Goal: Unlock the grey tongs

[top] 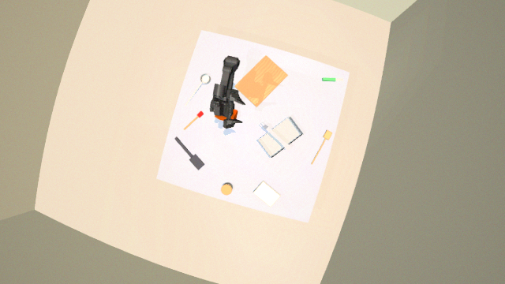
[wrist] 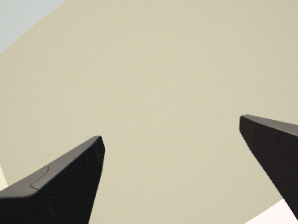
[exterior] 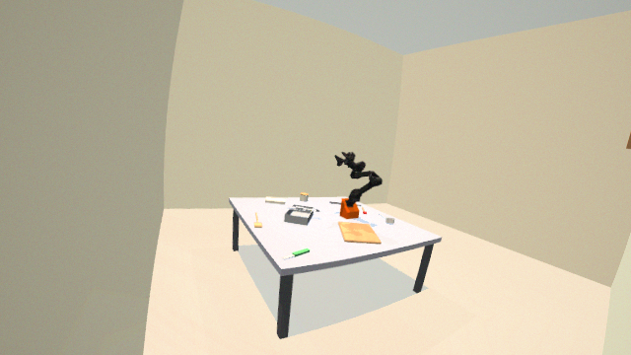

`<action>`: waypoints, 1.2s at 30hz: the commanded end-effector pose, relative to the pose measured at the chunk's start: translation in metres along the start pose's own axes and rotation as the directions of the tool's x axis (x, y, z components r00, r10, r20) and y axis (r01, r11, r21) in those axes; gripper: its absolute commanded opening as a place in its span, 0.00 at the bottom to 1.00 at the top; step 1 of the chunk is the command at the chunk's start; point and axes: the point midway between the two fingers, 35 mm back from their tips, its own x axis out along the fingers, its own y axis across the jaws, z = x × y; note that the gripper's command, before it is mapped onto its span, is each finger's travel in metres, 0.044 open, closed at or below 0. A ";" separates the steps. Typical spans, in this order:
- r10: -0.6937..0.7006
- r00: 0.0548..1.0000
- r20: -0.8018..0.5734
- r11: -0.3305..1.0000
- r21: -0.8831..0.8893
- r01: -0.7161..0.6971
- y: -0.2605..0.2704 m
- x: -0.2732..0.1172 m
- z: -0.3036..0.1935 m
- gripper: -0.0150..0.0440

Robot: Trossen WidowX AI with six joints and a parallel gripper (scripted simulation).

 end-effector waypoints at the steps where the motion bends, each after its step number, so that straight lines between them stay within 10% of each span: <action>1: -0.003 1.000 -0.002 1.000 0.009 0.003 -0.001 0.001 0.000 0.89; 8: -0.130 0.985 -0.118 0.899 0.405 0.167 -0.056 0.041 -0.007 0.69; 17: -0.316 0.836 -0.449 0.330 0.774 0.541 -0.153 0.096 -0.078 0.69; 27: -0.351 0.539 -0.765 -0.402 0.643 0.651 -0.211 0.104 -0.177 0.69; 36: -0.260 0.194 -0.946 -0.870 0.317 0.377 -0.230 0.082 -0.269 0.69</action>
